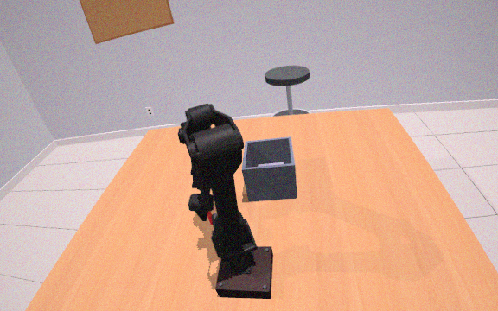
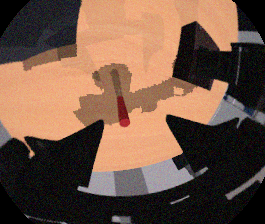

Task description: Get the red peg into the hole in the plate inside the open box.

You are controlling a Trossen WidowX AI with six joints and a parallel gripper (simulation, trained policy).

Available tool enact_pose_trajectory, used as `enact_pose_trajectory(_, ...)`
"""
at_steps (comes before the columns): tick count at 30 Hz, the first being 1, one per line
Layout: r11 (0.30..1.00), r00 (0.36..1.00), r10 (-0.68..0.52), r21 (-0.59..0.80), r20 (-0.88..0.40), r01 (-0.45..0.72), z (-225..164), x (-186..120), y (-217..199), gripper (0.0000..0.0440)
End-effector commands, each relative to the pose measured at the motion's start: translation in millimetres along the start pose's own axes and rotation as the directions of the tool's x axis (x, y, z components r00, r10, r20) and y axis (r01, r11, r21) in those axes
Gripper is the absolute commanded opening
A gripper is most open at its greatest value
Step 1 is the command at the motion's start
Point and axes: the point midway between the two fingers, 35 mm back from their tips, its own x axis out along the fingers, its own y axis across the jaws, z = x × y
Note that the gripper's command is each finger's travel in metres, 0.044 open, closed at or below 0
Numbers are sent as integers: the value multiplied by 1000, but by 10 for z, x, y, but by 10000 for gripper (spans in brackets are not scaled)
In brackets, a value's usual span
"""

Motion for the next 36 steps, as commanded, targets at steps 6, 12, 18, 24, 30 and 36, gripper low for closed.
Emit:
enact_pose_trajectory(6,1000,1000,-11,-1,22,11,69,261,9,392)
enact_pose_trajectory(12,1000,1000,-1,-15,14,1,57,392,75,253)
enact_pose_trajectory(18,999,1000,2,-50,3,-2,27,479,133,96)
enact_pose_trajectory(24,997,1000,22,-72,-19,-24,-10,486,190,0)
enact_pose_trajectory(30,996,996,67,-54,-54,-70,-56,356,245,0)
enact_pose_trajectory(36,992,989,115,-44,-88,-120,-108,188,289,0)
